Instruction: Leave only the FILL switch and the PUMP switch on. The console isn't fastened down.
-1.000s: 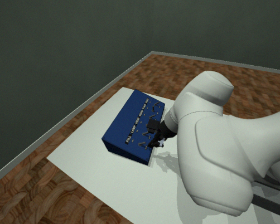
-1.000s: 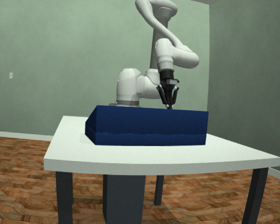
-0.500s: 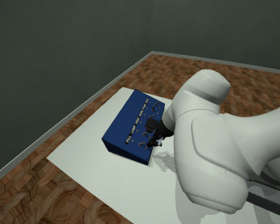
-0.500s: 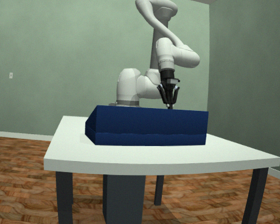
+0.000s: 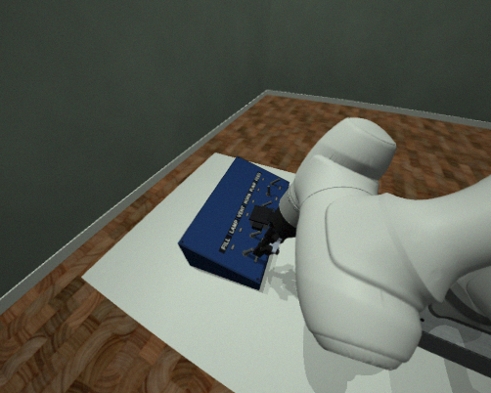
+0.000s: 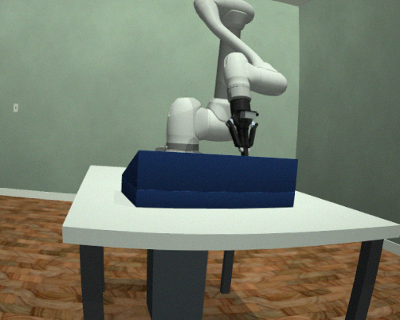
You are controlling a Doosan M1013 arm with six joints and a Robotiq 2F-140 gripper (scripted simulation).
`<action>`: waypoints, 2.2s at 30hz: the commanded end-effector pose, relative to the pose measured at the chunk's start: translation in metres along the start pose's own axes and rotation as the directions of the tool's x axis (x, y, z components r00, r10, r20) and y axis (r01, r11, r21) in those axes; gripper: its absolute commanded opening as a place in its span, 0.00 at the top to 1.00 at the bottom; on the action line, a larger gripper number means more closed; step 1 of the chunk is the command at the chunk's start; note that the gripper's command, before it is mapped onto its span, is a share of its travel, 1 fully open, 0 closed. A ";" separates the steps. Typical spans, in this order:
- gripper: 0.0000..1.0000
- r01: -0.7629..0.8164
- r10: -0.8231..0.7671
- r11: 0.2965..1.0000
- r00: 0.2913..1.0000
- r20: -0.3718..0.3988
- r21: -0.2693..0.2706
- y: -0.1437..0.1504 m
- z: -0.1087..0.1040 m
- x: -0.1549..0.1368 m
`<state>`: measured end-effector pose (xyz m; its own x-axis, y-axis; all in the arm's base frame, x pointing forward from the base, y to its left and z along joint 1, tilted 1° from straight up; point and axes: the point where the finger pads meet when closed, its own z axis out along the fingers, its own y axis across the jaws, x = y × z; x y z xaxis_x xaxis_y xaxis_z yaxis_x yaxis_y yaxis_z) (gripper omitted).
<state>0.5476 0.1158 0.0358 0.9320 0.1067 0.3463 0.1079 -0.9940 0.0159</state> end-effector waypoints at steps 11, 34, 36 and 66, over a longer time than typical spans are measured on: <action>0.90 0.000 0.000 1.000 1.000 -0.001 0.000 0.000 0.000 0.010; 0.90 0.000 0.000 1.000 1.000 -0.001 0.000 0.000 0.000 0.016; 0.90 0.000 0.000 1.000 1.000 -0.001 0.000 0.000 0.000 0.016; 0.90 0.000 0.000 1.000 1.000 -0.001 0.000 0.000 -0.001 0.004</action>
<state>0.5505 0.1161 0.0371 0.9319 0.1067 0.3466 0.1079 -0.9940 0.0158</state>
